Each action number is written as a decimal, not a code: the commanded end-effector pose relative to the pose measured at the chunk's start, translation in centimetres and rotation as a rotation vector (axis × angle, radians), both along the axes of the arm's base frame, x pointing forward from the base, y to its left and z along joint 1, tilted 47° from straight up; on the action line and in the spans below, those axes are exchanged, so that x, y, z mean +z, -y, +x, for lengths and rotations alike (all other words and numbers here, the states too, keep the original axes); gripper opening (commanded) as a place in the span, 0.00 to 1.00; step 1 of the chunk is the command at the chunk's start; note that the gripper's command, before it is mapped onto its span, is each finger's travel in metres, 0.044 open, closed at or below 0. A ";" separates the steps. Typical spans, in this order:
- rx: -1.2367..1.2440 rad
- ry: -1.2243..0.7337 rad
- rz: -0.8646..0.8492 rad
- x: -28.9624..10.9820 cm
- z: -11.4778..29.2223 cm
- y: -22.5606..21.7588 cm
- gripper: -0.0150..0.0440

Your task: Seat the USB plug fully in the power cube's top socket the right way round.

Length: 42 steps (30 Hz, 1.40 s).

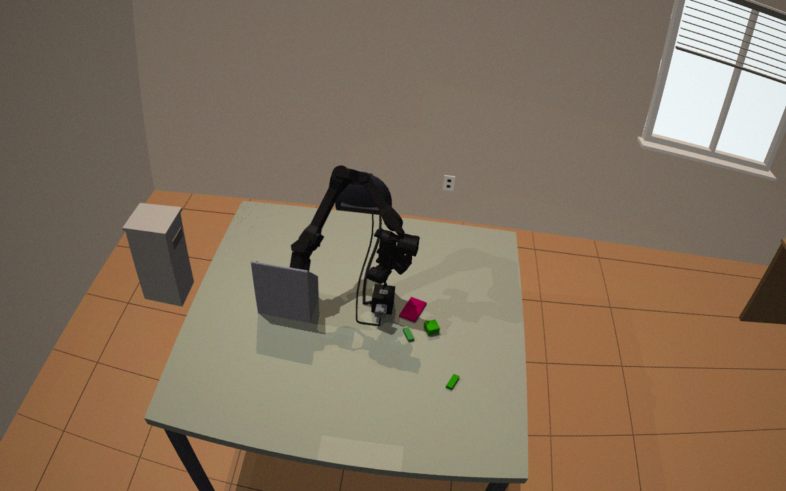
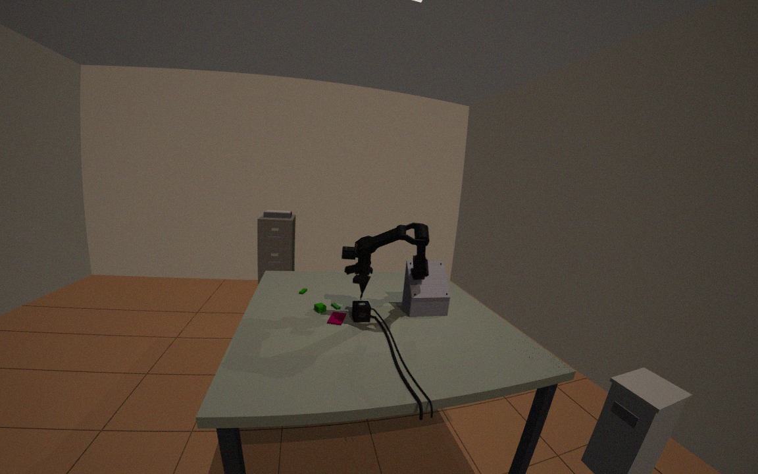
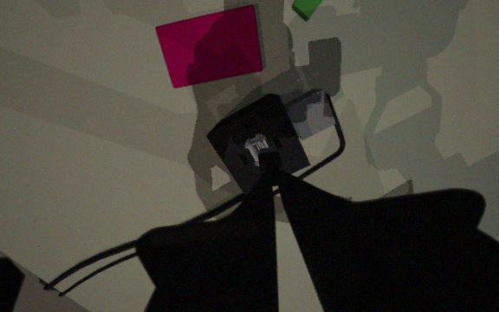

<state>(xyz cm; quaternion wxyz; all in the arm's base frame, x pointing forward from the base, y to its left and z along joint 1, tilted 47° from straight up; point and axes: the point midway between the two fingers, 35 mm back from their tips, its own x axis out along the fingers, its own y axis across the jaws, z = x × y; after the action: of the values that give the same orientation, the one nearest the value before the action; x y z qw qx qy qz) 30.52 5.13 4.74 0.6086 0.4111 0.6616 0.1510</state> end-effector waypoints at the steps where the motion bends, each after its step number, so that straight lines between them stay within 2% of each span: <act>1: -0.064 -0.067 0.007 0.0 0.0 0.0 0.25; 42: -0.795 -0.848 0.092 0.0 0.0 0.0 0.25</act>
<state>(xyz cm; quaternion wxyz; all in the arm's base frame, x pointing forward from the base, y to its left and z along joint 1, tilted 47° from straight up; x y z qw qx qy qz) 30.52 5.13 4.73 0.3041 0.6685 0.6431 -0.2169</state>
